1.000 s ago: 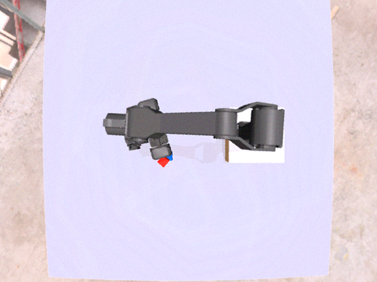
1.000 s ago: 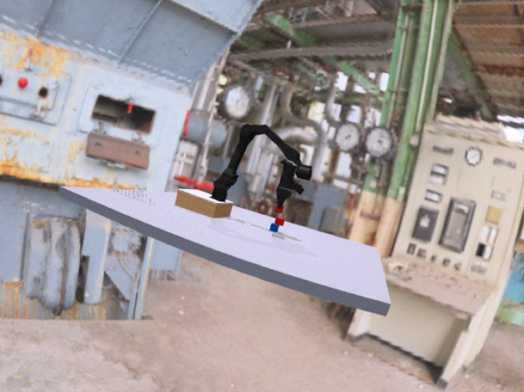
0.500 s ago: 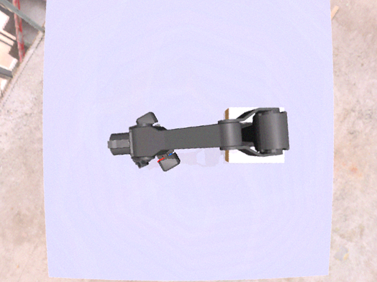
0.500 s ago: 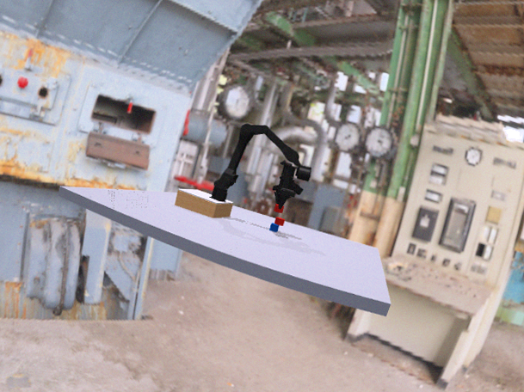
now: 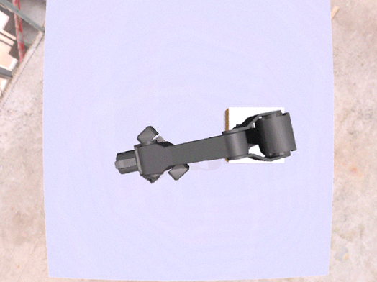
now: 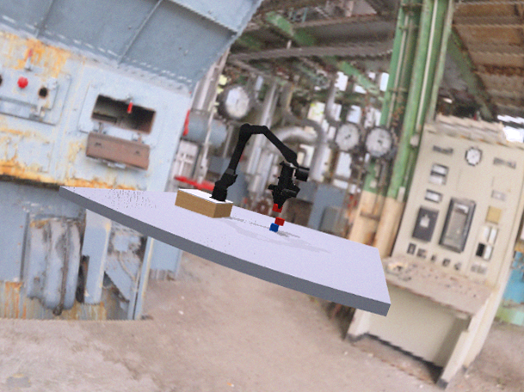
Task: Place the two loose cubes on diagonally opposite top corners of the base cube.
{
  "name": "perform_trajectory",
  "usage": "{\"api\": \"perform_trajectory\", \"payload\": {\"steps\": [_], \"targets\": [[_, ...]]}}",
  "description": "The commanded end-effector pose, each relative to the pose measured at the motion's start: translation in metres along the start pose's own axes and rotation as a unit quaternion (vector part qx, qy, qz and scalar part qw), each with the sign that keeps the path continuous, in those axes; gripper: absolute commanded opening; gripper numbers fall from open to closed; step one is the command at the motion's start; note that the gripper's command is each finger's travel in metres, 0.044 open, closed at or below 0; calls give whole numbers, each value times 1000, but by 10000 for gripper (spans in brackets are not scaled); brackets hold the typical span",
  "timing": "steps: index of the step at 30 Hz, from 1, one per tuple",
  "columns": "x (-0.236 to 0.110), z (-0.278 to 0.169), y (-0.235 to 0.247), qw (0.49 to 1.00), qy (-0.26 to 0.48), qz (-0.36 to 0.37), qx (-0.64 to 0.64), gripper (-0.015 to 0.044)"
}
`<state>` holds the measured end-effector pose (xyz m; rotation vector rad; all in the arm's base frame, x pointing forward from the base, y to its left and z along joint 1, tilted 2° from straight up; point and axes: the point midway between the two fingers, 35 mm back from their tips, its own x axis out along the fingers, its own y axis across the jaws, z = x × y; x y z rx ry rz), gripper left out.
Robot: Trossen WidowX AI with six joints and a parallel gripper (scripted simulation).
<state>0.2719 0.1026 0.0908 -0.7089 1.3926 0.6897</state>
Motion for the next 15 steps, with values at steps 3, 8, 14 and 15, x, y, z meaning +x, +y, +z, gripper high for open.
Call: {"api": "perform_trajectory", "payload": {"steps": [3,8,14,15], "targets": [[1,3,12,999,1,-2,-41,105],[2,4,15,999,1,-2,-52,105],[18,3,15,999,1,-2,-52,105],[21,3,15,999,1,-2,-52,105]]}}
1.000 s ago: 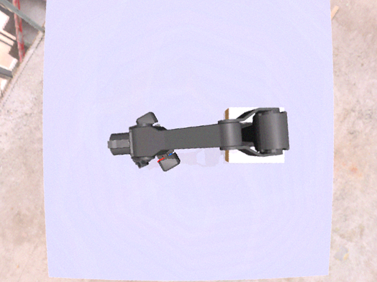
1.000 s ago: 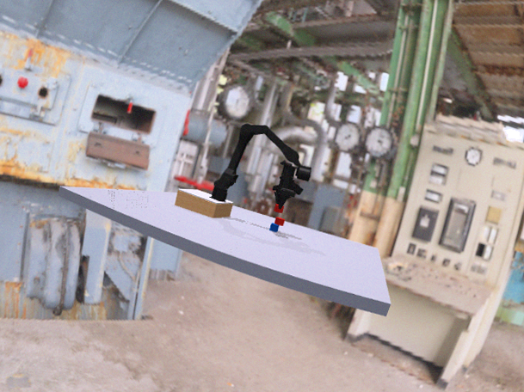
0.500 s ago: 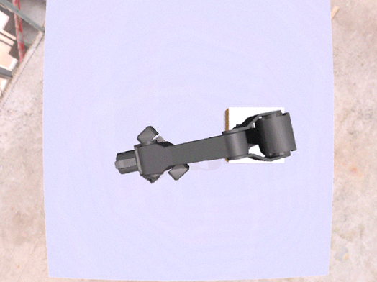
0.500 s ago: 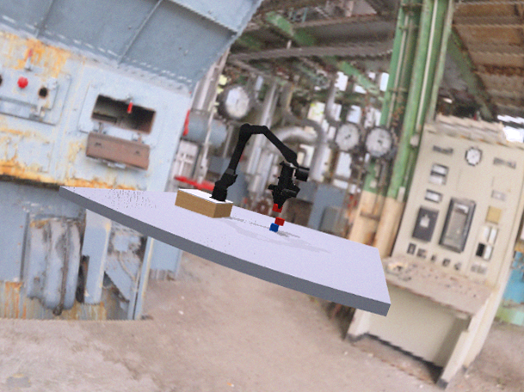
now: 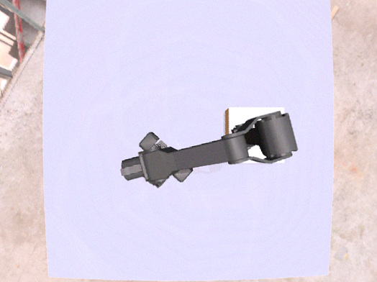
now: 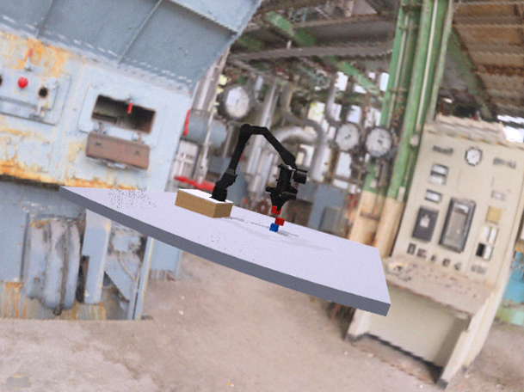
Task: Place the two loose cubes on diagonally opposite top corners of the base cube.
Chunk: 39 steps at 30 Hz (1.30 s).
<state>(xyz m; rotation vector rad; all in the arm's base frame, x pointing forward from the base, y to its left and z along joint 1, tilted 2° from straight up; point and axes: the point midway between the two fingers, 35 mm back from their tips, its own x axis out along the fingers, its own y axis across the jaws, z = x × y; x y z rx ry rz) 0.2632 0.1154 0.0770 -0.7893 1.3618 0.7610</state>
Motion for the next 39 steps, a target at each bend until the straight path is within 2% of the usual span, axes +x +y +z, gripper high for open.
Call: {"api": "perform_trajectory", "payload": {"steps": [1,14,25,39], "targets": [[11,-2,0,1000,2,0,-2,105],[20,-2,1,1000,2,0,-2,105],[47,-1,0,1000,2,0,-2,105],[49,-1,0,1000,2,0,-2,105]]}}
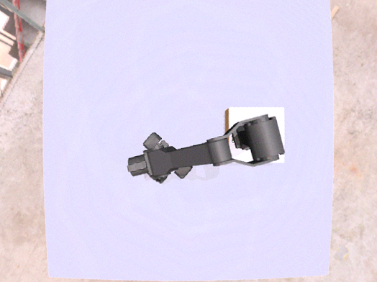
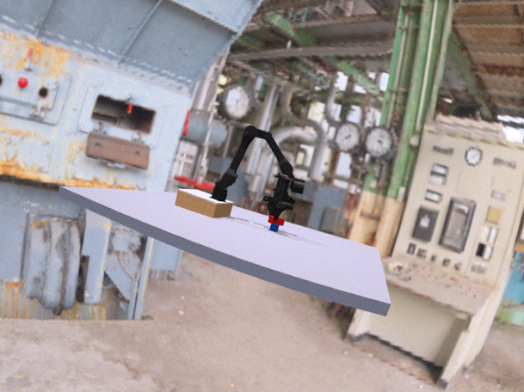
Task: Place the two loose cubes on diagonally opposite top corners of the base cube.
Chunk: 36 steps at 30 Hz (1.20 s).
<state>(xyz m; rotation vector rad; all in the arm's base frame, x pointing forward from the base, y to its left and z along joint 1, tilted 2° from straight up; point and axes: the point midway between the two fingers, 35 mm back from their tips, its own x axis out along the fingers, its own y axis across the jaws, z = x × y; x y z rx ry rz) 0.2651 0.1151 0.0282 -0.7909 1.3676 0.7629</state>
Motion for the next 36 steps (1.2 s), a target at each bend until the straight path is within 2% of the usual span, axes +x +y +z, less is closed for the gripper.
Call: {"api": "perform_trajectory", "payload": {"steps": [1,10,14,19,36], "targets": [[1,0,-1,1000,0,-2,-1,105],[1,0,-1,1000,0,-2,-1,105],[1,0,-1,1000,0,-2,-1,205],[1,0,-1,1000,0,-2,-1,205],[-37,0,0,1000,0,0,0,205]]}}
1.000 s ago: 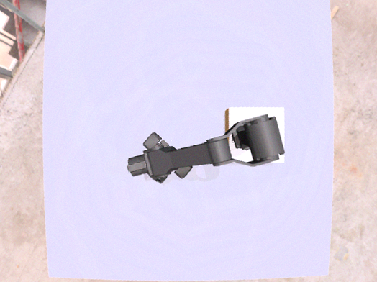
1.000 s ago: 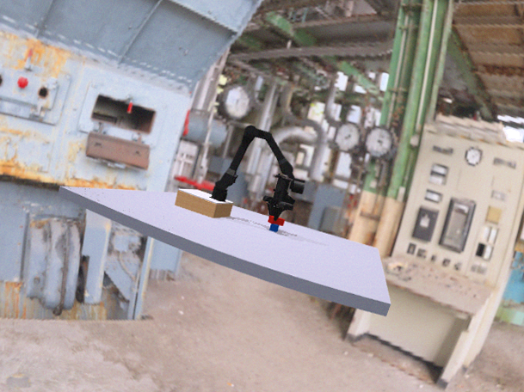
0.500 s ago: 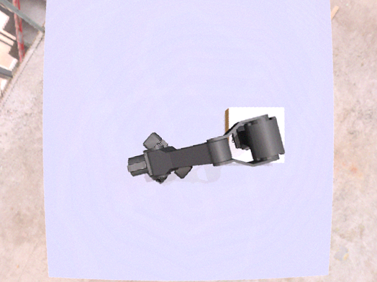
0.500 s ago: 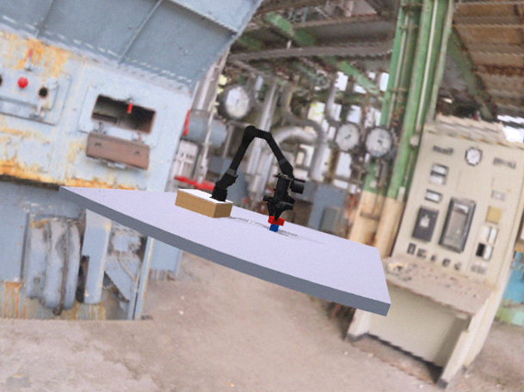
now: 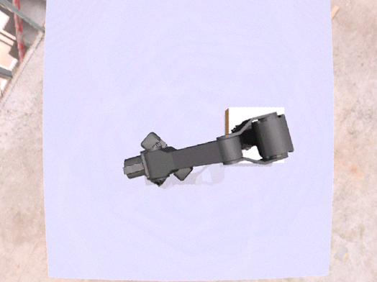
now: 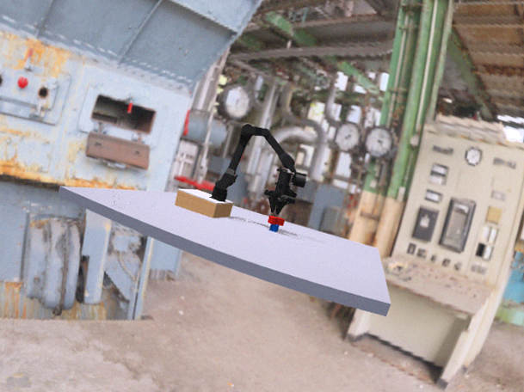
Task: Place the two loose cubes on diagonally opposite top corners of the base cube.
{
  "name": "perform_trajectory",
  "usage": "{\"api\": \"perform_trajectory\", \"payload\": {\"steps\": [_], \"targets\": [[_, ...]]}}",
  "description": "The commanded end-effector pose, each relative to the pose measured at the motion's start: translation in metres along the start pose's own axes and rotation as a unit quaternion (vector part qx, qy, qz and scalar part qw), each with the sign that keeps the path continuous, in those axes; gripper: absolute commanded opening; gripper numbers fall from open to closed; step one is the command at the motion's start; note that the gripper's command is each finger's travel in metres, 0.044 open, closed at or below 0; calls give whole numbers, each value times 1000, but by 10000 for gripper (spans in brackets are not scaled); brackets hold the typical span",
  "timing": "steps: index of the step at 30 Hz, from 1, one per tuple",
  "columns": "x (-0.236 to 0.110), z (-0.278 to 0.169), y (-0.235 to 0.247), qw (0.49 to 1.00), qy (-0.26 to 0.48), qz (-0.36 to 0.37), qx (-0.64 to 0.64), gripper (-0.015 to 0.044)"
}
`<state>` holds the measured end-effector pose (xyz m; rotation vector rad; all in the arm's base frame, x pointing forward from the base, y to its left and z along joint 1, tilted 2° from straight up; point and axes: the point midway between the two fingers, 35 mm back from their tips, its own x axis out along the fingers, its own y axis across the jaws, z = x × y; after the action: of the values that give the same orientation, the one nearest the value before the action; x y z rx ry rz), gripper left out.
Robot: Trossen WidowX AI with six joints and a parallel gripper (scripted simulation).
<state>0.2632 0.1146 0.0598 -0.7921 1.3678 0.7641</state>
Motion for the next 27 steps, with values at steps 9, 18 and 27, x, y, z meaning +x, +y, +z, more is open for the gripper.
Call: {"api": "perform_trajectory", "payload": {"steps": [9,18,27], "targets": [[-25,0,0,1000,0,0,1,205],[-37,1,0,1000,-1,-1,0,310],[-39,31,34,1000,-2,1,0,400]]}}
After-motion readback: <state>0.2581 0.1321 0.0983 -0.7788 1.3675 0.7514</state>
